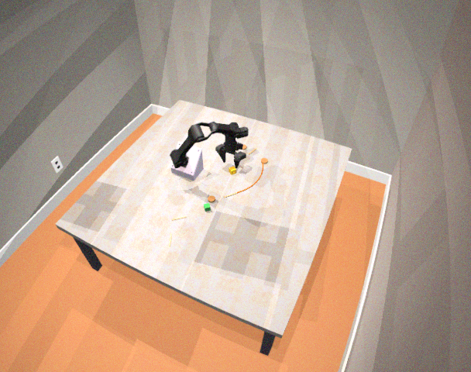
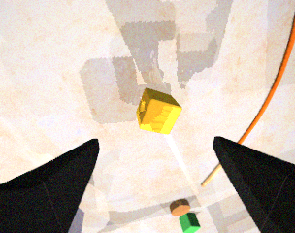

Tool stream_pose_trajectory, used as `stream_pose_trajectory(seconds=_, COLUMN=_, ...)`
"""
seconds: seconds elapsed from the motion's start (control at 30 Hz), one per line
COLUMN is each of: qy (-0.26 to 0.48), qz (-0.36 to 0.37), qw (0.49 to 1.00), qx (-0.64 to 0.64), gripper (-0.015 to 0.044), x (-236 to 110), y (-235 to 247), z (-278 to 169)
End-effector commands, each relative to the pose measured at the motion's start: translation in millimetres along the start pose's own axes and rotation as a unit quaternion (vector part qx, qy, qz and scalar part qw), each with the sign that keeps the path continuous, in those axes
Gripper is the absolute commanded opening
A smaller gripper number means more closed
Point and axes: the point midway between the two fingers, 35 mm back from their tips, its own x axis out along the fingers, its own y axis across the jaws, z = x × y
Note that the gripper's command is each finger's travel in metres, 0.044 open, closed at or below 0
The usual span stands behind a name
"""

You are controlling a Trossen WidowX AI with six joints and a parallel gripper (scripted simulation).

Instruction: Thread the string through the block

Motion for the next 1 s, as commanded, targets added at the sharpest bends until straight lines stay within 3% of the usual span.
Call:
stream_pose_trajectory(seconds=0.0, qy=-0.1, qz=0.047, qw=0.939, qx=-0.325, gripper=0.044, x=-2.6, y=-15.5, z=-0.9)
stream_pose_trajectory(seconds=0.97, qy=-0.102, qz=0.045, qw=0.93, qx=-0.349, gripper=0.044, x=-2.5, y=-16.8, z=-1.6)
